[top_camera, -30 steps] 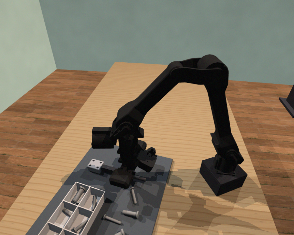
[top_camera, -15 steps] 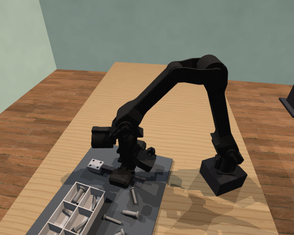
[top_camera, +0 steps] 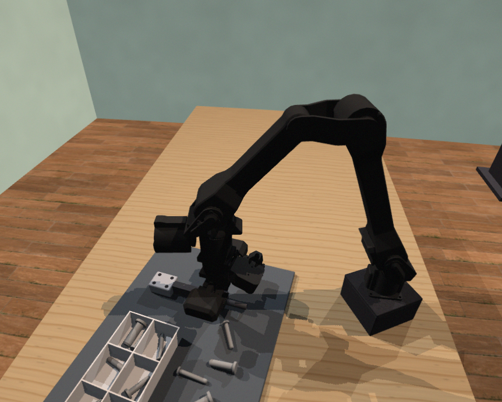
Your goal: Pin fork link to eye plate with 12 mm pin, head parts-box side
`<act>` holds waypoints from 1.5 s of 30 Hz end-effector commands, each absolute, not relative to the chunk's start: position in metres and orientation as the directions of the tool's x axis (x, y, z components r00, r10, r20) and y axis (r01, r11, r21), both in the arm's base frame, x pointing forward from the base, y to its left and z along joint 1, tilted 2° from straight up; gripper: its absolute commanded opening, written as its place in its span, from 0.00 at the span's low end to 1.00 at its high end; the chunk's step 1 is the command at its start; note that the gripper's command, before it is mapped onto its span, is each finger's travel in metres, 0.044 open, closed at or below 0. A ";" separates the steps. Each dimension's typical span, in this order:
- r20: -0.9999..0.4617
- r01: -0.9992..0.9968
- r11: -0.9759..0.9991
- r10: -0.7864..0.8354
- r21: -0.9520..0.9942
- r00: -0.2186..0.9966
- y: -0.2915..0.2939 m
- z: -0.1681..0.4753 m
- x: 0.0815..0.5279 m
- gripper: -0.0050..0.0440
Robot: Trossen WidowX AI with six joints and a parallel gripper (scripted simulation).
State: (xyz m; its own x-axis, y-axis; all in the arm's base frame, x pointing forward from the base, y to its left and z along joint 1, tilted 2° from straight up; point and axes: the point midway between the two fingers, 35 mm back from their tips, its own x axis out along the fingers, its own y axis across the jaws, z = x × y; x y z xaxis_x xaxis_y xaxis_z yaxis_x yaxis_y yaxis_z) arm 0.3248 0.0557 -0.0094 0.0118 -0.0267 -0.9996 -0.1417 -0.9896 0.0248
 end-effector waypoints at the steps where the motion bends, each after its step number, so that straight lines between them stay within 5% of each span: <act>1: -0.999 -0.138 -0.990 -0.028 0.025 0.016 0.055 -0.011 0.329 0.36; 16: -0.999 -0.142 -0.990 -0.028 0.025 0.016 0.056 -0.009 0.326 0.36; 25: -1.000 -0.142 -0.990 -0.027 0.025 0.014 0.056 -0.009 0.326 0.69; 45: -0.999 -0.143 -0.989 -0.028 0.025 0.016 0.056 0.019 0.325 0.69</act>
State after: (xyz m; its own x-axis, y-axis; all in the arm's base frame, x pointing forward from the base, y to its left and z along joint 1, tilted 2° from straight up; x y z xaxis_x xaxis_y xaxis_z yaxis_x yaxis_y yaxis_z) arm 0.3246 0.0562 0.0155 0.0106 -0.0273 -0.9996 -0.1390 -0.9900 0.0256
